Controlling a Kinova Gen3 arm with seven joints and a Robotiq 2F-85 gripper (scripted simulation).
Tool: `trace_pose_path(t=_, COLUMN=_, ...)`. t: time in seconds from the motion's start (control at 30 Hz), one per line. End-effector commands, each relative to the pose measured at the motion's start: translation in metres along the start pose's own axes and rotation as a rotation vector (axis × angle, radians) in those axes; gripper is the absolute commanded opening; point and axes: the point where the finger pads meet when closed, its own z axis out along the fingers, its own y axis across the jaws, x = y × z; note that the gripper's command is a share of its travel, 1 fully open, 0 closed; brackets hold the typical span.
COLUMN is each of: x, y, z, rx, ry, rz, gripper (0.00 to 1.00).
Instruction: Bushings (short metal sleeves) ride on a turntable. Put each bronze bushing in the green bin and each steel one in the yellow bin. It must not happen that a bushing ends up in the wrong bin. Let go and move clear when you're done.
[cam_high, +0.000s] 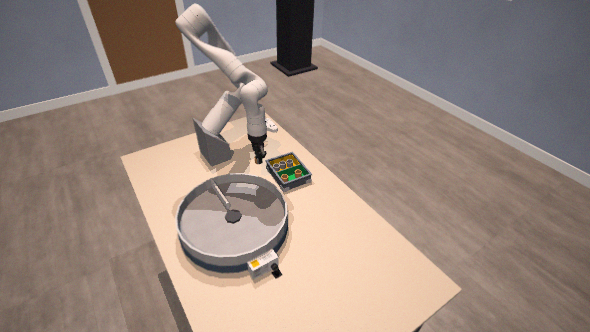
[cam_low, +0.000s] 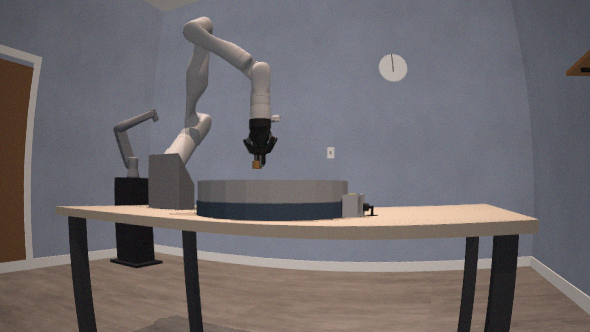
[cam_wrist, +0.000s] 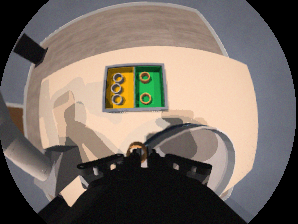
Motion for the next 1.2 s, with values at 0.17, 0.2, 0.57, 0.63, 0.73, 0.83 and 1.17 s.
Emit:
trace_pose_path(t=0.17, x=0.055, y=0.004, z=0.000, rx=0.002, ry=-0.007, rz=-0.005, gripper=0.00)
trace_pose_path(t=0.2, x=0.066, y=0.004, z=0.000, rx=0.002, ry=-0.007, rz=-0.005, gripper=0.00)
trace_pose_path(t=0.57, x=0.129, y=0.009, z=0.000, rx=0.002, ry=-0.007, rz=-0.006, gripper=0.00)
trace_pose_path(t=0.63, x=0.151, y=0.010, z=0.000, rx=0.002, ry=-0.007, rz=-0.006, gripper=0.00)
trace_pose_path(t=0.73, x=0.151, y=0.010, z=0.000, rx=0.002, ry=-0.007, rz=-0.006, gripper=0.00)
trace_pose_path(t=0.83, x=0.151, y=0.010, z=0.000, rx=0.002, ry=-0.007, rz=-0.006, gripper=0.00)
trace_pose_path(t=1.17, x=0.150, y=0.010, z=0.000, rx=0.002, ry=-0.006, rz=-0.007, gripper=0.00)
